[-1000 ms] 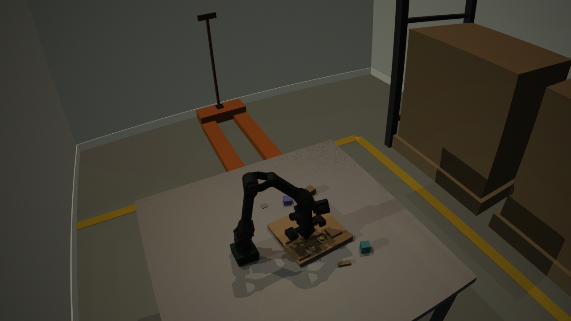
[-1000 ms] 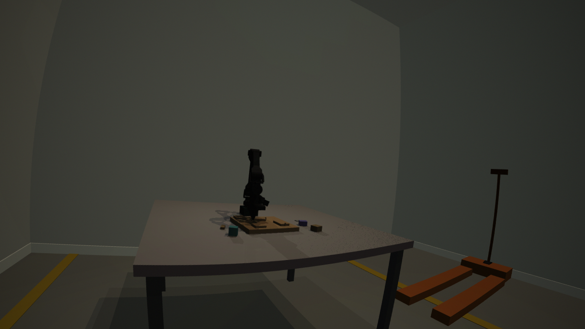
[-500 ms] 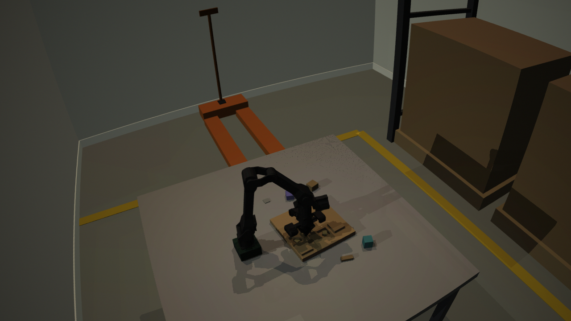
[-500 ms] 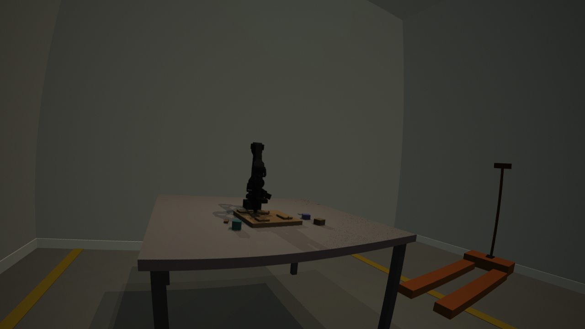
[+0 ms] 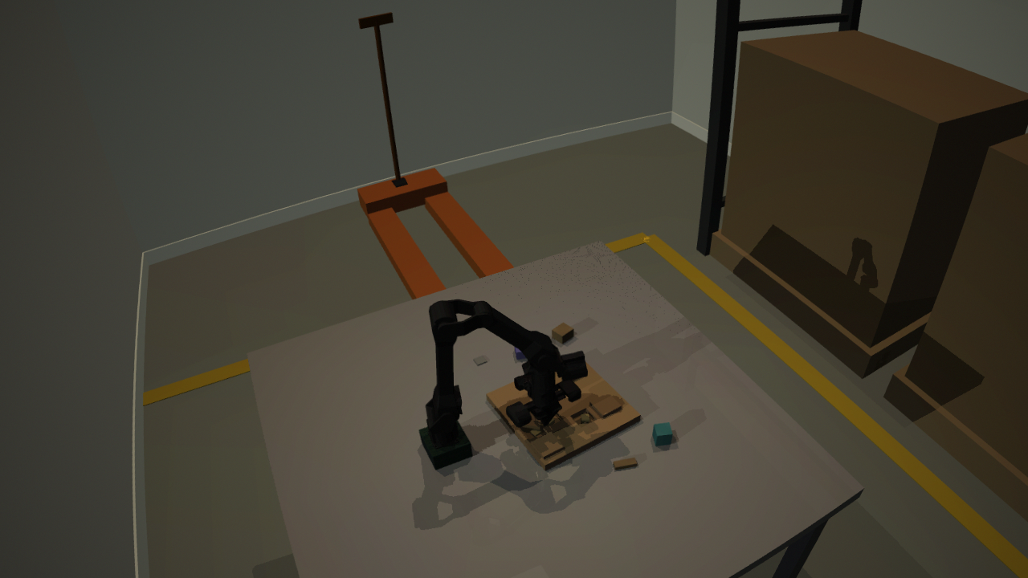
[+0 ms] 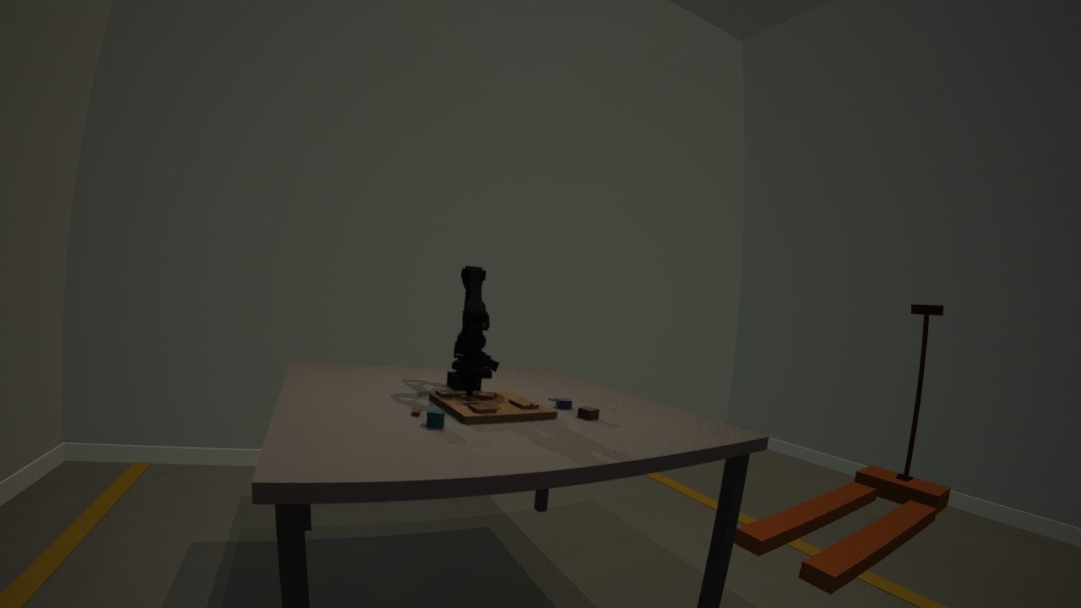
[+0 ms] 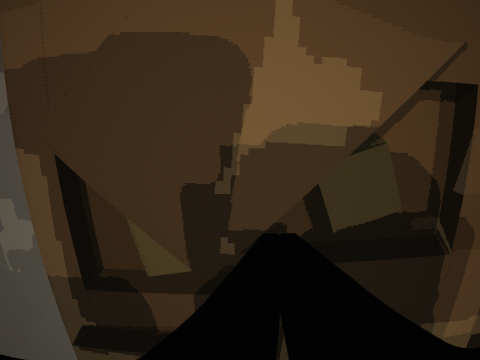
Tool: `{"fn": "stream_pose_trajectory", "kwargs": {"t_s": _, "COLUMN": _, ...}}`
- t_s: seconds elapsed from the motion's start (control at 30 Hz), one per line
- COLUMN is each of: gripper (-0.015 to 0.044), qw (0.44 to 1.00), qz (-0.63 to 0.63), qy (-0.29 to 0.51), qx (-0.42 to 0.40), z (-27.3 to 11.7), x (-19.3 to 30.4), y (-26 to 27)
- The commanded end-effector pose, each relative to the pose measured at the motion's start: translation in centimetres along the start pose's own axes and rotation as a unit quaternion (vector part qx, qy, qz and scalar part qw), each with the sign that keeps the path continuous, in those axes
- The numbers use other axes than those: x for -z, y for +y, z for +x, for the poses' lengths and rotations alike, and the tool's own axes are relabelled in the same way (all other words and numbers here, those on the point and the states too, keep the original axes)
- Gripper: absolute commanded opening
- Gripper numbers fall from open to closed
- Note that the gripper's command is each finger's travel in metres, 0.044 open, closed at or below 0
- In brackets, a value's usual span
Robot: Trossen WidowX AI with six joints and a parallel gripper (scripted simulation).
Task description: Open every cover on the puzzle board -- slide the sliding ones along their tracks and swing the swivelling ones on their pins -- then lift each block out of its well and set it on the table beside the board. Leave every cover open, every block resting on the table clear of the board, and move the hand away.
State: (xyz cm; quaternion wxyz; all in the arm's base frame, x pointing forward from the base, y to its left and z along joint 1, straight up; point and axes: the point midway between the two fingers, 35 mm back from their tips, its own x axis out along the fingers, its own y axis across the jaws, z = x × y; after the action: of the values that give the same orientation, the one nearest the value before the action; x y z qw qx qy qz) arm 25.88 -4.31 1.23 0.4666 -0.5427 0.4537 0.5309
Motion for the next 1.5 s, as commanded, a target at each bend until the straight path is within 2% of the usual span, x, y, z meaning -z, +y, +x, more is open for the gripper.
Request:
{"fn": "stream_pose_trajectory", "kwargs": {"t_s": 0.0, "gripper": 0.0000, "qw": 1.000, "qz": -0.003, "qy": 0.000, "qx": -0.003, "z": 0.1, "x": -0.3, "y": 0.7}}
{"fn": "stream_pose_trajectory", "kwargs": {"t_s": 1.47, "gripper": 0.0000, "qw": 1.000, "qz": -0.003, "qy": -0.001, "qx": -0.004, "z": 0.1, "x": -3.5, "y": 4.2}}
